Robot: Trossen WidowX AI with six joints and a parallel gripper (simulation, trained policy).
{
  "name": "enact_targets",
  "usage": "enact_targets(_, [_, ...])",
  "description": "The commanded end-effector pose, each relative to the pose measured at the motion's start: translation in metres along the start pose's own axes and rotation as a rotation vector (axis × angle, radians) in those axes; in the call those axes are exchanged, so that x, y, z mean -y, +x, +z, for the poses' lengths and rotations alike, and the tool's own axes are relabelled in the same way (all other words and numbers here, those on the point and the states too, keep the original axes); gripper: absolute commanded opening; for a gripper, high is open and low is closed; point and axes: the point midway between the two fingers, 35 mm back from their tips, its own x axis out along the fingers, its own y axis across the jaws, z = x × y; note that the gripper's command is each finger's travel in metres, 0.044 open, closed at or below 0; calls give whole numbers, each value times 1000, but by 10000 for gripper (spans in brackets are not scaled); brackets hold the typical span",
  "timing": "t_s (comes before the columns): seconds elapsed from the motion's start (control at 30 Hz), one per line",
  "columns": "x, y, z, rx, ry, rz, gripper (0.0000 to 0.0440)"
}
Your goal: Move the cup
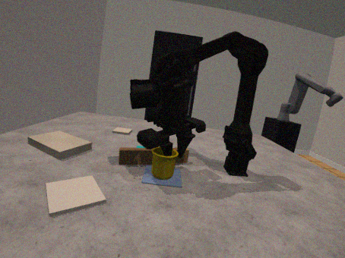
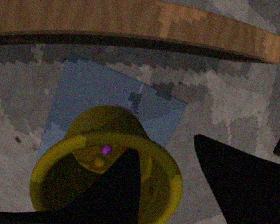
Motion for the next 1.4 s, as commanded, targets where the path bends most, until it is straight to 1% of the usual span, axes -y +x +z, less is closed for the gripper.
enact_targets(0.0, [0,11,-1,1,-23,-8,169])
enact_targets(0.03, [0,13,-1,0,-30,-7,164])
enact_targets(0.23, [-1,21,1,14,-69,1,27])
enact_targets(0.27, [0,20,2,16,-73,3,10])
enact_targets(0.6, [-1,1,9,26,-39,56,0])
enact_targets(0.87, [2,-21,19,25,30,109,7])
enact_targets(1.03, [4,-35,29,30,77,144,15])
enact_targets(1.37, [6,-54,56,56,173,214,6])
